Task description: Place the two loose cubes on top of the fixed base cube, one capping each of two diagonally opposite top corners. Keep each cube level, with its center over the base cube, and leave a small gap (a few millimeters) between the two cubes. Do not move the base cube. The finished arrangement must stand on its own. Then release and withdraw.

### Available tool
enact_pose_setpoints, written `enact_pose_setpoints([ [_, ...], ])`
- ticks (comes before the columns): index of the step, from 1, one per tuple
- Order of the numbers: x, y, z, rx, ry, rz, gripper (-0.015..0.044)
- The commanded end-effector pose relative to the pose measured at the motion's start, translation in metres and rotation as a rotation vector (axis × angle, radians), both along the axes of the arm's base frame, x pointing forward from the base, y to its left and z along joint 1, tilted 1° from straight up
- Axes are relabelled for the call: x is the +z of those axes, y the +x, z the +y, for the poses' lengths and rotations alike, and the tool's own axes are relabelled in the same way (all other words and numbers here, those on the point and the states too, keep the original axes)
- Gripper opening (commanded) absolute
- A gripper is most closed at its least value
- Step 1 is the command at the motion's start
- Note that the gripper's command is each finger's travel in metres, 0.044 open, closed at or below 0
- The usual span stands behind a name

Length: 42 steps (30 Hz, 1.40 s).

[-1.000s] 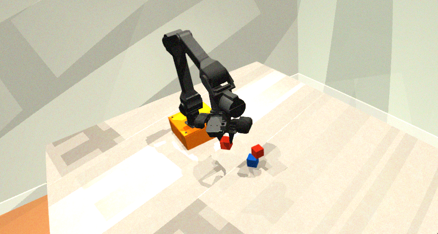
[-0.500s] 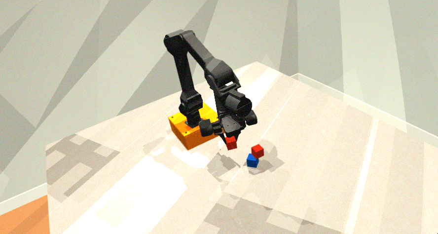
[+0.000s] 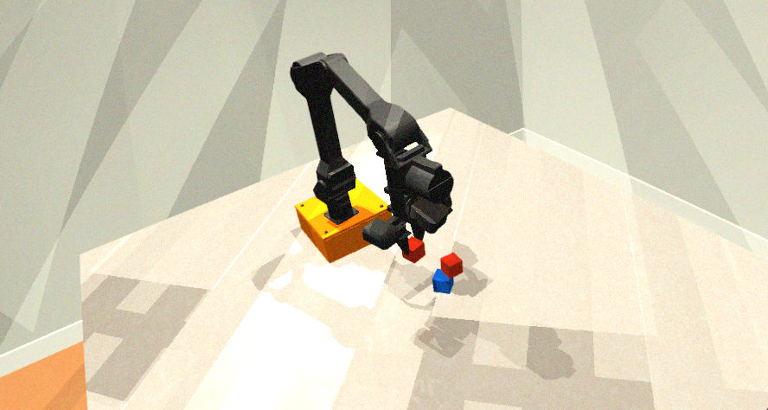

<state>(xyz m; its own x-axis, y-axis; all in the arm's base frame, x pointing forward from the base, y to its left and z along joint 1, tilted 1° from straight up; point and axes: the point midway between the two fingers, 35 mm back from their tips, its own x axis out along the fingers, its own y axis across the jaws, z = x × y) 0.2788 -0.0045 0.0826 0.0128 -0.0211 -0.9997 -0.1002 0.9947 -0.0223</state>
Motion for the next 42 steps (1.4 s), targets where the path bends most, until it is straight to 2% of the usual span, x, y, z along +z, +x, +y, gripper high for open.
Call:
enact_pose_setpoints([
  [1,0.000,0.005,0.004,0.156,-0.004,-0.002,0.0105],
  [28,-0.004,0.020,0.030,1.178,-0.018,0.019,0.0105],
  [36,-0.005,0.020,0.030,1.204,-0.019,0.020,0.0105],
  [42,-0.021,0.020,0.030,1.230,-0.033,0.030,0.0105],
])
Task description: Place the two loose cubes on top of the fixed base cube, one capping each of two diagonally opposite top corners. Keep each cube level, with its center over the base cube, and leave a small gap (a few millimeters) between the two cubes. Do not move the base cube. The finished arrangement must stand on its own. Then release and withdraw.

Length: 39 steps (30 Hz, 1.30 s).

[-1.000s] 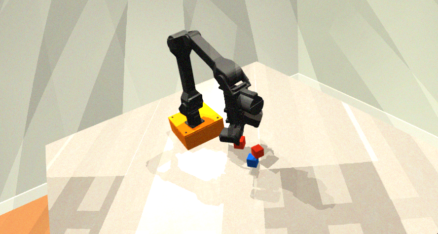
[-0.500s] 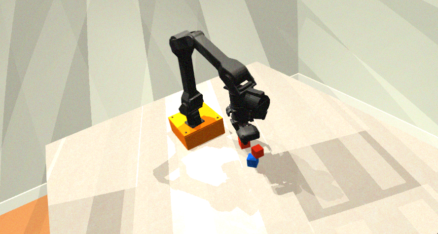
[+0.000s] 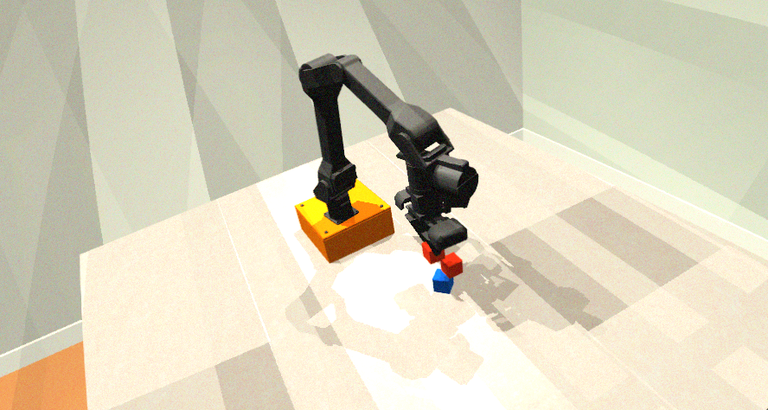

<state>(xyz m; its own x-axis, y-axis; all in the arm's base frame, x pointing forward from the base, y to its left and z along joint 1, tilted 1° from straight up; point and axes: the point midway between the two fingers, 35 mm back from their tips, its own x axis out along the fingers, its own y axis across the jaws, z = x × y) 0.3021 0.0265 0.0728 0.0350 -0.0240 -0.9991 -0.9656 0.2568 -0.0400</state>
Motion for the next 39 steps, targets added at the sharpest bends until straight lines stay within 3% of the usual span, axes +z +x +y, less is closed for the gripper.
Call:
enact_pose_setpoints([
  [1,-0.015,-0.004,-0.001,0.025,-0.016,0.017,0.0105],
  [39,-0.054,-0.002,-0.003,-0.004,0.003,0.016,0.0105],
])
